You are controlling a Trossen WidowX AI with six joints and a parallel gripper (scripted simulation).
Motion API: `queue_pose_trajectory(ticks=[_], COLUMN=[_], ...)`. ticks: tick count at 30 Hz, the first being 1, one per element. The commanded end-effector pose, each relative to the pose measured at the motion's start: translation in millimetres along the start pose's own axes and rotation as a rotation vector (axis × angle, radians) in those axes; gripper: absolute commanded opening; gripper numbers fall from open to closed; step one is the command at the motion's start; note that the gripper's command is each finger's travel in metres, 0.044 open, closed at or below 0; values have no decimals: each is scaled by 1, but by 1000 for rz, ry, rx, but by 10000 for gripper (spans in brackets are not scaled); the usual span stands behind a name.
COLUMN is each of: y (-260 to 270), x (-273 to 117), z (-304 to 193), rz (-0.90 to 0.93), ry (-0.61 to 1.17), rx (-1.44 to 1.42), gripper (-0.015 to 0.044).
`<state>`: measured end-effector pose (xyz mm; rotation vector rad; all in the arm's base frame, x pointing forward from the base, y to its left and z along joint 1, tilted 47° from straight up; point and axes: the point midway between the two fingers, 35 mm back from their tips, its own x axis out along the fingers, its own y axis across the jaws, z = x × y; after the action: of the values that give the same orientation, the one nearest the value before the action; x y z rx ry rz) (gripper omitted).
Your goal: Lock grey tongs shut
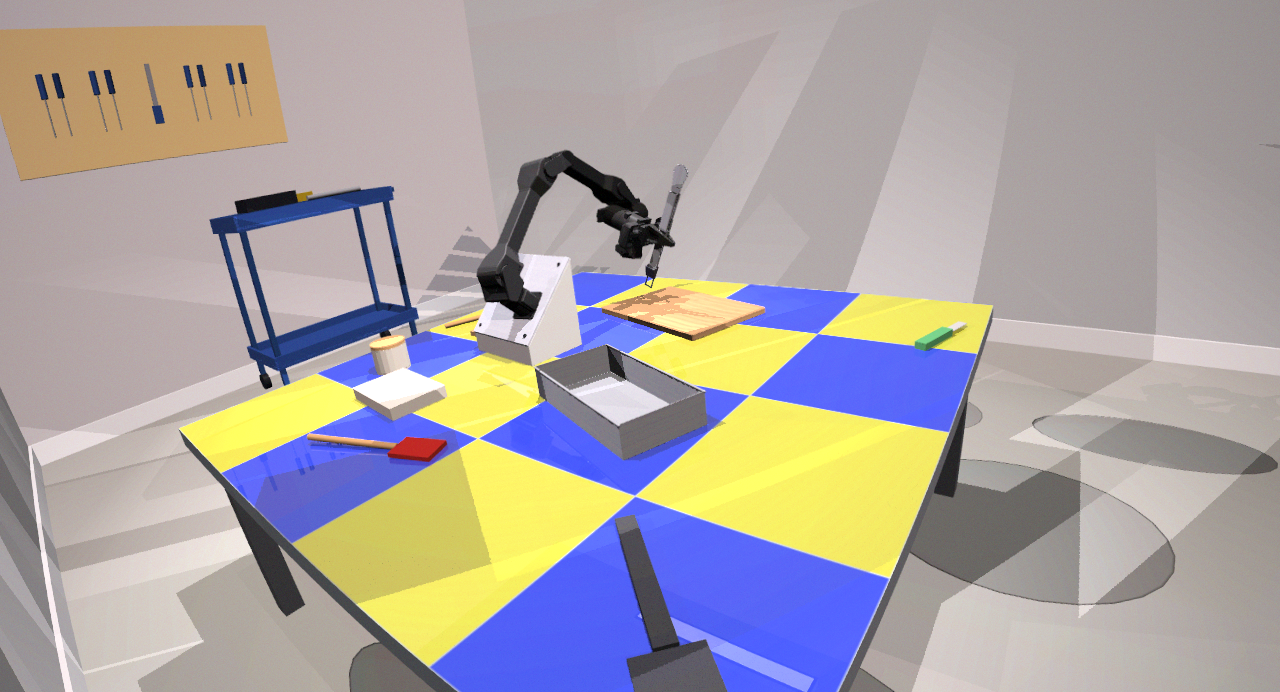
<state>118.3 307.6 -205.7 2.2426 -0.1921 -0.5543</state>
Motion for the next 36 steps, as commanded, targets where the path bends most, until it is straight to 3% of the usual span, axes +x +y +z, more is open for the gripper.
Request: queue_pose_trajectory(ticks=[1, 27, 36], y=[0, 0, -1], x=[-1, 0, 16], z=[-2, -2, -1], rz=[-3, -1, 28], ry=[17, 9, -306], rx=[8, 8, 5], gripper=[-150, -150, -150])
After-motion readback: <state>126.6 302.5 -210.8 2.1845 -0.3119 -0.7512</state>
